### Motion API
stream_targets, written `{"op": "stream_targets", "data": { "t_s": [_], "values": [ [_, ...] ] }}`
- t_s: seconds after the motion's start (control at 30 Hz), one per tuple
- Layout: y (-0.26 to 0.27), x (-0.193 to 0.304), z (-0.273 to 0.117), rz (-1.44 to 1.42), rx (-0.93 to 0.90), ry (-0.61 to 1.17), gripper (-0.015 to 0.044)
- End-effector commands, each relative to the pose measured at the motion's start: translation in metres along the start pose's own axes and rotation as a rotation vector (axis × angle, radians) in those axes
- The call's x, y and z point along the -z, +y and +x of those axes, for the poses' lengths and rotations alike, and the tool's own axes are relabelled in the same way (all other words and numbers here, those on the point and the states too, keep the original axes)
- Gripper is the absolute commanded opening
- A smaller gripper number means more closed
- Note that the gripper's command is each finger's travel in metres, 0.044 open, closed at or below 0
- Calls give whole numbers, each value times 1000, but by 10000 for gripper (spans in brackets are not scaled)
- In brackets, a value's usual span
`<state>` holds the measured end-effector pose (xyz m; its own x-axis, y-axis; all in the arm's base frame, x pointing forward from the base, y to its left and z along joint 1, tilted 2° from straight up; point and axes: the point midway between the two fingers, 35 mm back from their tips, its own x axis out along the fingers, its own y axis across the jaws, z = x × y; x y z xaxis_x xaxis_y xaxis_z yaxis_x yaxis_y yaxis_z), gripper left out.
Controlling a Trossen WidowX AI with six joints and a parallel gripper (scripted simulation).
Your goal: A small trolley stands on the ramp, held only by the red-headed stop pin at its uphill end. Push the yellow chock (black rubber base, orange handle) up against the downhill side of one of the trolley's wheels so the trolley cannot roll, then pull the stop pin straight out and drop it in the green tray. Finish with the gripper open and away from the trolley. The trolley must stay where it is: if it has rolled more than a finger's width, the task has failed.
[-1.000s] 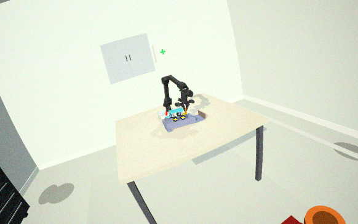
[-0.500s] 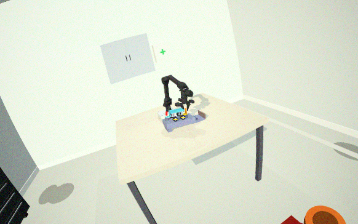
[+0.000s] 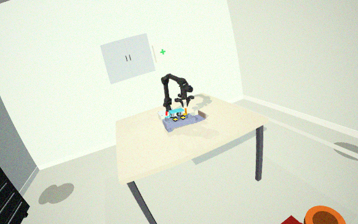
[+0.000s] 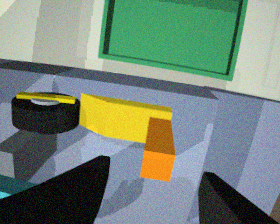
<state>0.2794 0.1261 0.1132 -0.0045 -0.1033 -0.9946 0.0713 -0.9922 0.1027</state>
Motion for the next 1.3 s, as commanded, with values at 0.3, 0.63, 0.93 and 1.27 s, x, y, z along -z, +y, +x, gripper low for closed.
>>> {"op": "stream_targets", "data": {
  "t_s": [0.3, 0.63, 0.93, 1.27],
  "values": [
    [9, 8, -17, 52, 24, 33, 216],
    [62, 29, -27, 513, -8, 77, 190],
    [134, 38, -33, 1130, -90, 118, 190],
    [187, 35, -38, 1569, -151, 169, 190]
  ]
}}
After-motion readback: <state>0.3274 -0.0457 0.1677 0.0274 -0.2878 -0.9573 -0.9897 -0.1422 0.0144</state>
